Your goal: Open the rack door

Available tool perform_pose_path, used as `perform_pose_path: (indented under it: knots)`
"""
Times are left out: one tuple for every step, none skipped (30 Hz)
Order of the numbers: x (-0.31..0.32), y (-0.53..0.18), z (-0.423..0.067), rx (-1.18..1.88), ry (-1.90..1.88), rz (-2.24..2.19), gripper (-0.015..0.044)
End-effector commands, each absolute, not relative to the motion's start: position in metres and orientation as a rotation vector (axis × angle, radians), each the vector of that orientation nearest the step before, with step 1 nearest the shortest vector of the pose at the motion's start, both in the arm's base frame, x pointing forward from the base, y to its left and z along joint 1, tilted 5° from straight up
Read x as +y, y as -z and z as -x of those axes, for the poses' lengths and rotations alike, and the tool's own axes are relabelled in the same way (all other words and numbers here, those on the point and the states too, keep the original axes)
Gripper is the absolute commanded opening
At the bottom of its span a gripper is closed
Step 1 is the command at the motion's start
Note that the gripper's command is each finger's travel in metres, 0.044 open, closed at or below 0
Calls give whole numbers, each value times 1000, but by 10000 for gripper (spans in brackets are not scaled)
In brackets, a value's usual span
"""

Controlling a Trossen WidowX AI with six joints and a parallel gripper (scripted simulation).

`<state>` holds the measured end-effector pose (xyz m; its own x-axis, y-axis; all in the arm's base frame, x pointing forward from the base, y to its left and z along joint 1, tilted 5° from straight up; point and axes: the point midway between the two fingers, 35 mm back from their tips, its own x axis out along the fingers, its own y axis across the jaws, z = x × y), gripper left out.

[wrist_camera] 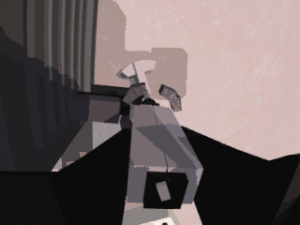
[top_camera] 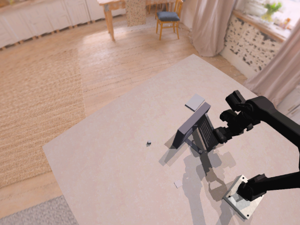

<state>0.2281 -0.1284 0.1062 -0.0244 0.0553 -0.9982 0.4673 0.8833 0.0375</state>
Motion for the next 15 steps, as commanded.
perform_pose_path:
  knots:
    - [-135, -105, -228, 1581, 285, -361, 22]
    - [-137, -105, -227, 1582, 273, -350, 22]
    - [-139, -105, -227, 1583, 262, -339, 22]
    - [-141, -105, -227, 1585, 251, -327, 22]
    - [-143, -105, -226, 1586, 239, -316, 22]
    - [-145, -105, -226, 1587, 228, -305, 22]
    - [-147, -105, -226, 1588, 217, -294, 22]
    - [-149, -105, -225, 1589, 205, -282, 22]
    - [-151, -105, -225, 1590, 194, -271, 22]
    - [-153, -105, -225, 1591, 183, -260, 22]
    - [-155, -105, -225, 1591, 172, -249, 22]
    - [-157, -104, -225, 1592, 161, -238, 22]
    - [-159, -104, -225, 1593, 149, -227, 22]
    - [-161, -104, -225, 1593, 138, -215, 22]
    - [-163, -104, -225, 1593, 127, -204, 22]
